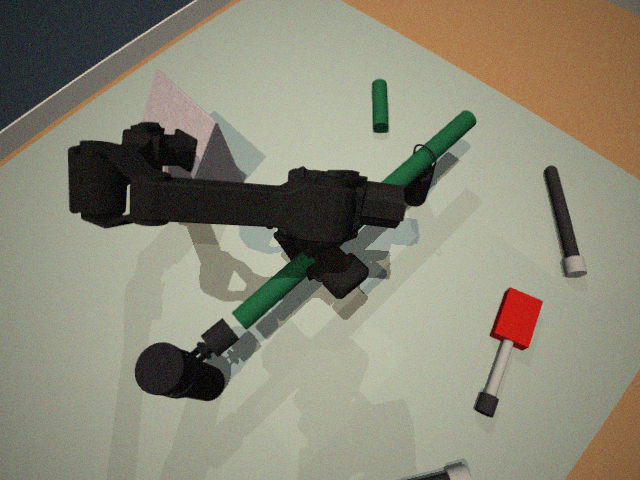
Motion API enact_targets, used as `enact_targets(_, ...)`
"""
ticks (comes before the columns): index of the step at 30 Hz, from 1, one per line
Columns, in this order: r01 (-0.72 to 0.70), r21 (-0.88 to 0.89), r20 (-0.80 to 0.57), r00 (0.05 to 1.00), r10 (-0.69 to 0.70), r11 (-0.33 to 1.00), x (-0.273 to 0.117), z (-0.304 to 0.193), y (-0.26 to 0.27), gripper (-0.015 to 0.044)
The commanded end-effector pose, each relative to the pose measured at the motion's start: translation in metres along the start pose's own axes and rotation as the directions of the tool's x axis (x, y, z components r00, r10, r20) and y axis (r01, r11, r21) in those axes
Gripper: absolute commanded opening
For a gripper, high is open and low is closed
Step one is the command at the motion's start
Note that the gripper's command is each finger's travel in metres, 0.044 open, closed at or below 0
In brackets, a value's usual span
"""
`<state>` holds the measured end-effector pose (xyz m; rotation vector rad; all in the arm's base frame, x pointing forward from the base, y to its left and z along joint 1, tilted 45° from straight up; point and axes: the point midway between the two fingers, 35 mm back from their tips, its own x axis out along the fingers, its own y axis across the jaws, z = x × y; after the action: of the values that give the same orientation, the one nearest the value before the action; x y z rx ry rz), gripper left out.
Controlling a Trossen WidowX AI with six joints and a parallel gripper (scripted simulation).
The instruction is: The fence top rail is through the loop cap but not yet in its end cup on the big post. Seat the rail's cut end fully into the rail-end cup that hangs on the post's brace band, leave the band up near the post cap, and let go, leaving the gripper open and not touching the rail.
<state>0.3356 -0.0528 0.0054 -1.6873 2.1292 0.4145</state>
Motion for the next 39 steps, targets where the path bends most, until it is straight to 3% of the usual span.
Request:
enact_targets(1,0.009,0.005,0.002,1.000,-0.009,1.000,-0.006,0.000,-0.003,0.0000)
enact_targets(39,0.000,-0.002,-0.002,1.000,0.000,1.000,0.005,-0.022,-0.001,0.0000)
